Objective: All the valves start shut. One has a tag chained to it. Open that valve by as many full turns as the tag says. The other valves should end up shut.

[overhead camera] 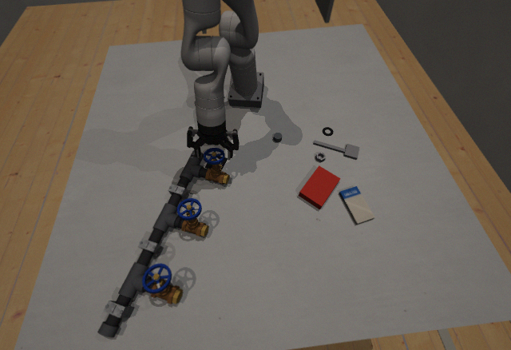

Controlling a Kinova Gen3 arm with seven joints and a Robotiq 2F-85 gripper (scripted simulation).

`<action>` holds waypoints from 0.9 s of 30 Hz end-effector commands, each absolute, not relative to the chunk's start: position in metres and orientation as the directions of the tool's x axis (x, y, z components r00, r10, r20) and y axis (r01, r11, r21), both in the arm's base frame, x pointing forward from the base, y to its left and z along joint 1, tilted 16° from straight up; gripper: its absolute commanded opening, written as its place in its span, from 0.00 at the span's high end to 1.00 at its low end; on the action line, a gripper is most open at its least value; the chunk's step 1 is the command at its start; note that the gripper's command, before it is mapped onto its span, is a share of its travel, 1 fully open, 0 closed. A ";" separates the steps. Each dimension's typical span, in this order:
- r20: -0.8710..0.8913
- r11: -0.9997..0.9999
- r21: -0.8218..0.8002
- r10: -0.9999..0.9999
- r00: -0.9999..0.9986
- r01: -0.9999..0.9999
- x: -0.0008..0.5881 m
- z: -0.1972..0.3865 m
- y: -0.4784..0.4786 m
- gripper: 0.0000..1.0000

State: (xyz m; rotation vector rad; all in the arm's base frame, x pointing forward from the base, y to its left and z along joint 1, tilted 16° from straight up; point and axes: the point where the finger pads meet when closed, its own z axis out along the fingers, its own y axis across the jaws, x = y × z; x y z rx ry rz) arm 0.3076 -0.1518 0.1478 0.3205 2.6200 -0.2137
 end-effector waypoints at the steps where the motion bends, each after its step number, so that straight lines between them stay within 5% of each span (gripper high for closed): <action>1: -0.491 0.935 -0.030 0.295 -0.820 0.354 0.308 0.148 -0.152 0.00; 27: -0.323 0.336 0.371 0.921 -0.219 0.866 0.308 0.148 -0.152 0.00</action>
